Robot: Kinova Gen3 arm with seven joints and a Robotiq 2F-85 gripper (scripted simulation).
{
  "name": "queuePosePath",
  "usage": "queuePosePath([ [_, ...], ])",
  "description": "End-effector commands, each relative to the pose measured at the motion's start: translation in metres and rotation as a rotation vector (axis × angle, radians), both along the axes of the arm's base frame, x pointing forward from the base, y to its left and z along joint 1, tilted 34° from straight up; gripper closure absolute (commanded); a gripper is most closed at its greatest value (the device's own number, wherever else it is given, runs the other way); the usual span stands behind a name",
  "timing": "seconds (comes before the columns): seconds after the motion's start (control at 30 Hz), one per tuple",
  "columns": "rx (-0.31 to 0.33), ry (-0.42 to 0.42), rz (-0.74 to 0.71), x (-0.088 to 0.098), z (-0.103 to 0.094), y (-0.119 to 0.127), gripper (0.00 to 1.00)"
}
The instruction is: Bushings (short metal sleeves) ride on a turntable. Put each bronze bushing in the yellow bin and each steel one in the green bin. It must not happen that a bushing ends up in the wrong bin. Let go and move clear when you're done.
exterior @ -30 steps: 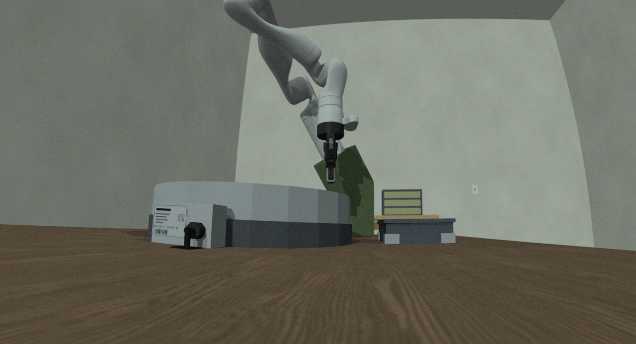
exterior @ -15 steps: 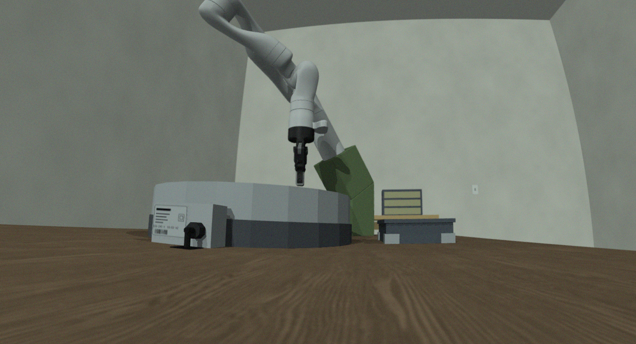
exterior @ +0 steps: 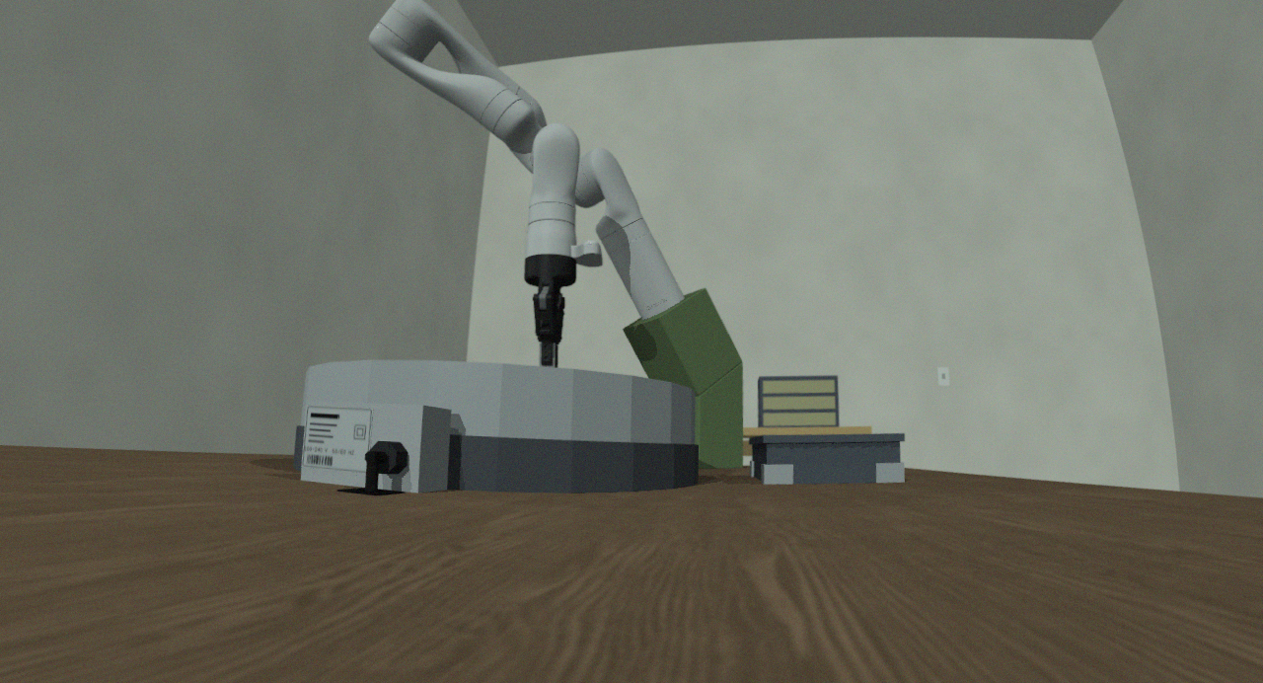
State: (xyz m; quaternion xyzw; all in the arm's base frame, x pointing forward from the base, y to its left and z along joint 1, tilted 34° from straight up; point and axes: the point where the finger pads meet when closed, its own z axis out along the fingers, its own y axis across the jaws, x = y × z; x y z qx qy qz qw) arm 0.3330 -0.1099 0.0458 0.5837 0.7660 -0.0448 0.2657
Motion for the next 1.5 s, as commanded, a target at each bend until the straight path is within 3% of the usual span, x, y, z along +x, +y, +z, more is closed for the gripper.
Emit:
queuePosePath([
  [0.0,0.004,-0.078,-0.005,-0.0015,0.0054,-0.0126,0.82],
  [0.13,0.004,-0.078,-0.005,-0.0015,0.0054,-0.0126,0.82],
  [0.17,0.003,-0.027,-0.012,0.0008,0.0052,-0.0078,0.82],
  [0.37,0.002,-0.078,-0.006,-0.0016,0.0056,-0.0131,0.82],
  [0.67,0.002,-0.078,-0.006,-0.0016,0.0056,-0.0131,0.82],
  [0.7,0.001,-0.034,-0.017,0.0012,0.0075,-0.0108,0.82],
  [0.9,0.002,-0.078,-0.006,-0.0016,0.0057,-0.0131,0.82],
  [1.0,0.002,-0.078,-0.006,-0.0016,0.0057,-0.0131,0.82],
  [1.03,0.001,-0.035,-0.018,0.0011,0.0077,-0.0113,0.82],
  [1.17,0.002,-0.078,-0.006,-0.0016,0.0057,-0.0131,0.82],
  [1.47,0.002,-0.078,-0.006,-0.0016,0.0057,-0.0131,0.82],
])
